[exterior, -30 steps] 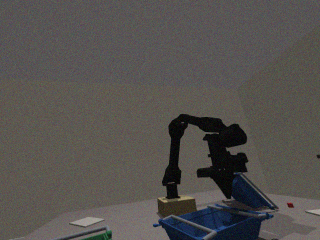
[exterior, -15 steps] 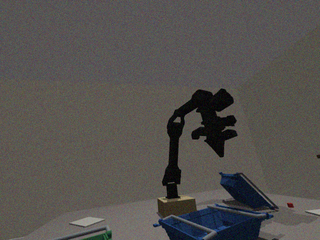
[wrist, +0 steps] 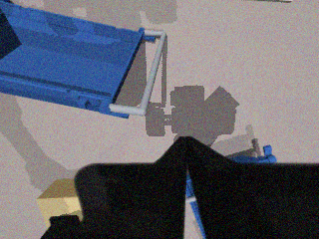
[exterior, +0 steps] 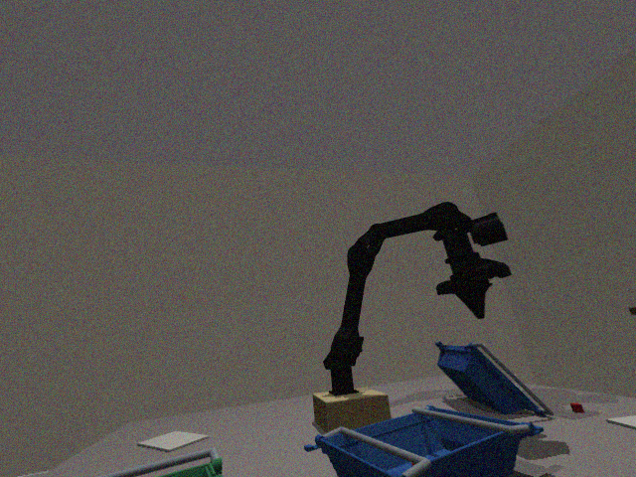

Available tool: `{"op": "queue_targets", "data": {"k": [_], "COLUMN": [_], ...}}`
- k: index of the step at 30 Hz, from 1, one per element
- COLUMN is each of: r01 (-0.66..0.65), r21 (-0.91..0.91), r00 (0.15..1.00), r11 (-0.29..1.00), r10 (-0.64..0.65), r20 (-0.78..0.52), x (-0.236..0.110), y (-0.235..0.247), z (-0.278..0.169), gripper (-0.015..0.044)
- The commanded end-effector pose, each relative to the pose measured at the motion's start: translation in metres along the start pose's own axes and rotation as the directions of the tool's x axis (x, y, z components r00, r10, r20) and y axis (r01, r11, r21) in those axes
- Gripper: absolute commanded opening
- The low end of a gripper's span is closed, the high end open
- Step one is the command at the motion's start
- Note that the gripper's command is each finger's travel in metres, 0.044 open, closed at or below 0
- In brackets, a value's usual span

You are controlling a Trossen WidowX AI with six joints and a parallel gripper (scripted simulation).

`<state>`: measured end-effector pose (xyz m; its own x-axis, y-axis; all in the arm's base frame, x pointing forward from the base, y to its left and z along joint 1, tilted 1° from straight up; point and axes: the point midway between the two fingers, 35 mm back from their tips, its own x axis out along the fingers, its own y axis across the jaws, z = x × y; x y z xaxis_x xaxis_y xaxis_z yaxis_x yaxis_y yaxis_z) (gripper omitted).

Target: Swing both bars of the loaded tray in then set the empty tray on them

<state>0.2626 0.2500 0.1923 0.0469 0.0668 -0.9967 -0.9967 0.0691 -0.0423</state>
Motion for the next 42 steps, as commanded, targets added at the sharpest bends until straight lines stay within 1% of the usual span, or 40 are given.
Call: {"op": "queue_targets", "data": {"k": [1,4,7,10,11,12,25,42], "r01": [-0.015,-0.022,-0.028,-0.031,-0.031,-0.03,-0.03,-0.03], "r21": [-0.438,-0.66,-0.834,-0.948,-0.963,-0.969,-0.969,-0.969], "r00": [1.0,1.0,0.999,0.999,0.999,0.999,0.999,0.999], "r11": [0.899,0.751,0.551,0.318,0.267,0.246,0.244,0.244], "r10": [0.018,0.028,0.039,0.047,0.048,0.049,0.049,0.049], "r20": [0.003,-0.001,-0.008,-0.016,-0.018,-0.019,-0.019,-0.019], "x": [-0.001,-0.002,-0.003,-0.004,-0.004,-0.005,-0.001,0.062], "y": [0.058,0.096,0.134,0.172,0.18,0.183,0.184,0.187], "z": [0.04,0.057,0.069,0.077,0.078,0.079,0.079,0.079], "gripper": [0.0,0.0,0.0,0.0,0.0,0.0,0.0,0.0]}}
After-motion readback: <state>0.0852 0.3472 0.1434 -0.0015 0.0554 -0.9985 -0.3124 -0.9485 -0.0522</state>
